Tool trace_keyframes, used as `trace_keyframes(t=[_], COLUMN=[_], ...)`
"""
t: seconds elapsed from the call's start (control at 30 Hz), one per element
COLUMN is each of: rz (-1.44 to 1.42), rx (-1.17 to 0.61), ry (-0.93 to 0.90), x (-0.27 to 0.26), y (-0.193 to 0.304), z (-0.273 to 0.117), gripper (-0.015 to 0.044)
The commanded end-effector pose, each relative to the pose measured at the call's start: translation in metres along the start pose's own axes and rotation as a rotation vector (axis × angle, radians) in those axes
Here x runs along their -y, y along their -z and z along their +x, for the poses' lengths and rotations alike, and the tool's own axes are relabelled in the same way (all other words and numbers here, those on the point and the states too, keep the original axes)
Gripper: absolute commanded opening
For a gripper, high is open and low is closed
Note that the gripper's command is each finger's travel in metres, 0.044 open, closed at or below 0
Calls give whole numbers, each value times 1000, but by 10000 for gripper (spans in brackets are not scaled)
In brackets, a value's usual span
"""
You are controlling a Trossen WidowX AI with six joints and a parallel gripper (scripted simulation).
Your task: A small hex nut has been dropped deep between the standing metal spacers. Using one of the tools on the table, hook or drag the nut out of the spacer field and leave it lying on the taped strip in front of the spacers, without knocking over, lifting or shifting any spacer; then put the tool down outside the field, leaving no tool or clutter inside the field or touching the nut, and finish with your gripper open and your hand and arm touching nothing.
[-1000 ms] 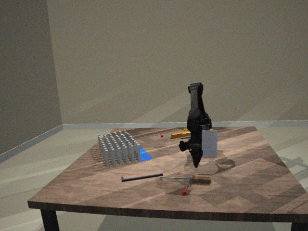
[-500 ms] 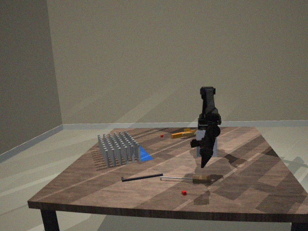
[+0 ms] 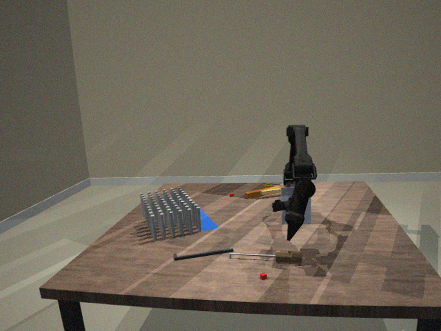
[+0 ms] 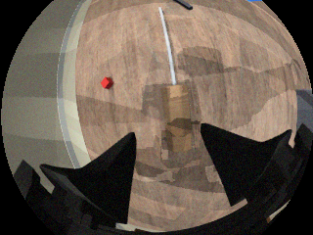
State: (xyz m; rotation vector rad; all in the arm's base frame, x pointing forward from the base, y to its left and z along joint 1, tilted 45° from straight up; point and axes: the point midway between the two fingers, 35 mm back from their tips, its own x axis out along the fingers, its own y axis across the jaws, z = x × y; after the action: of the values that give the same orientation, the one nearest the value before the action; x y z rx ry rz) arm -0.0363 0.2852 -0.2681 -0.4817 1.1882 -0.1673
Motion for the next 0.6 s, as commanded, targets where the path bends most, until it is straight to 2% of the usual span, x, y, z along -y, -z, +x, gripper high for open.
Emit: trace_keyframes(t=[0.0, 0.57], rz=[4, 4], rx=[7, 7], ry=[3, 3], x=[0, 5], y=[-1, 6], z=[1, 23], gripper=[280, 280])
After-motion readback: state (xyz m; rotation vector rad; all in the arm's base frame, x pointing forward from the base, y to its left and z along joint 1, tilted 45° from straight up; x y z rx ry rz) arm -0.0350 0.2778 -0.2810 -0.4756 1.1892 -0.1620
